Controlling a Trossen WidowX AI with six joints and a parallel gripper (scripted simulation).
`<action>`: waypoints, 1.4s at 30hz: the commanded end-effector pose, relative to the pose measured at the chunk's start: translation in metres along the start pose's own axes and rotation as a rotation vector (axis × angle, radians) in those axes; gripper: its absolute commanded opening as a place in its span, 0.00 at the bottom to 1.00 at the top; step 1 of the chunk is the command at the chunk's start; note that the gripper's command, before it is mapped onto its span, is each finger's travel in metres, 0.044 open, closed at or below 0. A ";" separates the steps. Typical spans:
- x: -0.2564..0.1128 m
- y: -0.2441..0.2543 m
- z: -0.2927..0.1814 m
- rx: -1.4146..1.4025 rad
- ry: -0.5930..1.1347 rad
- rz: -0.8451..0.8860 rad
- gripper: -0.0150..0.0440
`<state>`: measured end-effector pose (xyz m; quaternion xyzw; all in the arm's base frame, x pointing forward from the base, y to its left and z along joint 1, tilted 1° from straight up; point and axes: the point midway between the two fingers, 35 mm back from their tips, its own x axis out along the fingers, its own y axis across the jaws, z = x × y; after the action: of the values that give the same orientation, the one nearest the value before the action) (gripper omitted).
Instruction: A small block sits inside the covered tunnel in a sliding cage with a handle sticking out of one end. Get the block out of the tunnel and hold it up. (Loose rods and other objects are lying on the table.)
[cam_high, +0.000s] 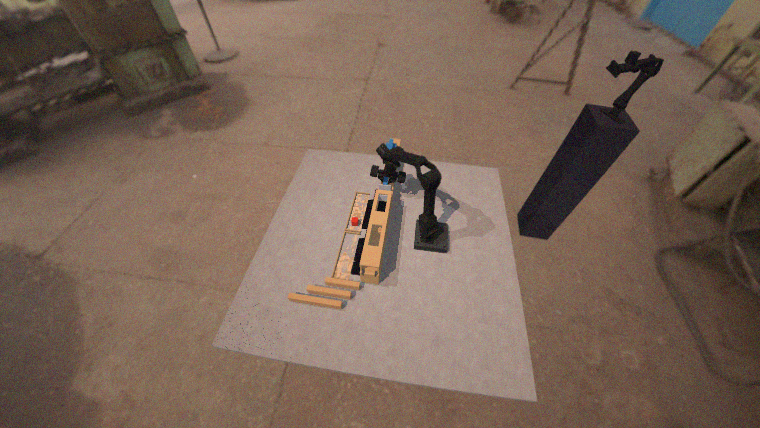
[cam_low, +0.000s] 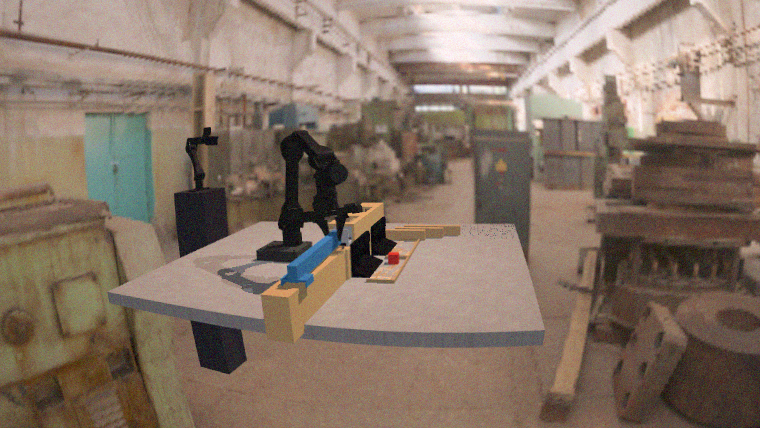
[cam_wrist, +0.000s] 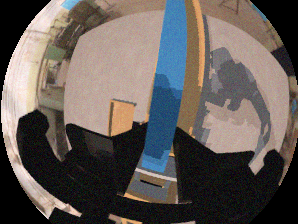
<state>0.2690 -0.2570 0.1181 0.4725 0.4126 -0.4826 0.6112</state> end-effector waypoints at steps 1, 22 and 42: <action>0.007 0.000 0.012 0.006 -0.001 0.000 0.25; -0.037 0.007 0.016 0.007 0.000 -0.001 1.00; -0.014 0.003 -0.004 0.007 0.001 -0.001 1.00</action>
<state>0.2701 -0.2495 0.1361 0.4739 0.4136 -0.4818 0.6101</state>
